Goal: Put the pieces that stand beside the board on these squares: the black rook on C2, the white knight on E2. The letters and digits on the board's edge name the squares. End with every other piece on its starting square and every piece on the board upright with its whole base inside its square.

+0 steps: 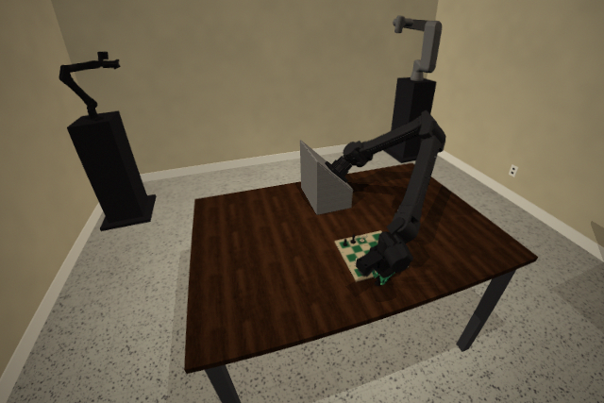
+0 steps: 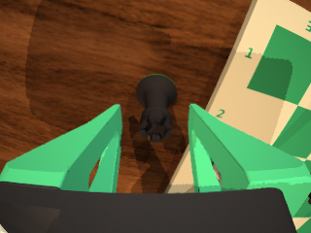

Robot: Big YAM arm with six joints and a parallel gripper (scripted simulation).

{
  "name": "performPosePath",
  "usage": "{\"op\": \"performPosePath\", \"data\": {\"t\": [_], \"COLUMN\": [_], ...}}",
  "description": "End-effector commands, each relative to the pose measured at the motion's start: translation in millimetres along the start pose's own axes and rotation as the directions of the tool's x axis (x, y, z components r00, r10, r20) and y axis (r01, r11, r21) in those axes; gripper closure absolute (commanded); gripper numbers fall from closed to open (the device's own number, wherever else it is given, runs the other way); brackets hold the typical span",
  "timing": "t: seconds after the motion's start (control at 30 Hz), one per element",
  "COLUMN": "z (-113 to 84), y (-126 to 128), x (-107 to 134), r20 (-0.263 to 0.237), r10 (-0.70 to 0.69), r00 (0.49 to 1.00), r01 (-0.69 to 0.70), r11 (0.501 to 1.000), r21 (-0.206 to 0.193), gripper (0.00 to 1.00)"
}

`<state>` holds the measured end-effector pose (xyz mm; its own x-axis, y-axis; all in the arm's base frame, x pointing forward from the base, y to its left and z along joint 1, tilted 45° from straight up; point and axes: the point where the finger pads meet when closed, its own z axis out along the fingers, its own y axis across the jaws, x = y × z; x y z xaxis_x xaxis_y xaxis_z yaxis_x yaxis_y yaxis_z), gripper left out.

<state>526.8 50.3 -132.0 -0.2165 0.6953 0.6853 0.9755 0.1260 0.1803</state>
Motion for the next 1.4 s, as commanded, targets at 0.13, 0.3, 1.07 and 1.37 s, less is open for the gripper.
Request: {"op": "performPosePath", "data": {"t": [0.13,0.3,1.07,1.37], "z": [8.1,8.1,8.1,8.1], "y": [-6.1,-6.1,-6.1,-6.1], "x": [-0.7,-0.7,-0.7,-0.7], "r20": [-0.006,-0.006,-0.006,-0.006], "r10": [0.013,0.013,0.012,0.012], "r00": [1.0,1.0,1.0,1.0], "r01": [-0.013,-0.013,-0.012,-0.012], "r11": [1.0,1.0,1.0,1.0], "r21": [0.01,0.01,0.01,0.01], "gripper": [0.63,0.63,1.0,1.0]}}
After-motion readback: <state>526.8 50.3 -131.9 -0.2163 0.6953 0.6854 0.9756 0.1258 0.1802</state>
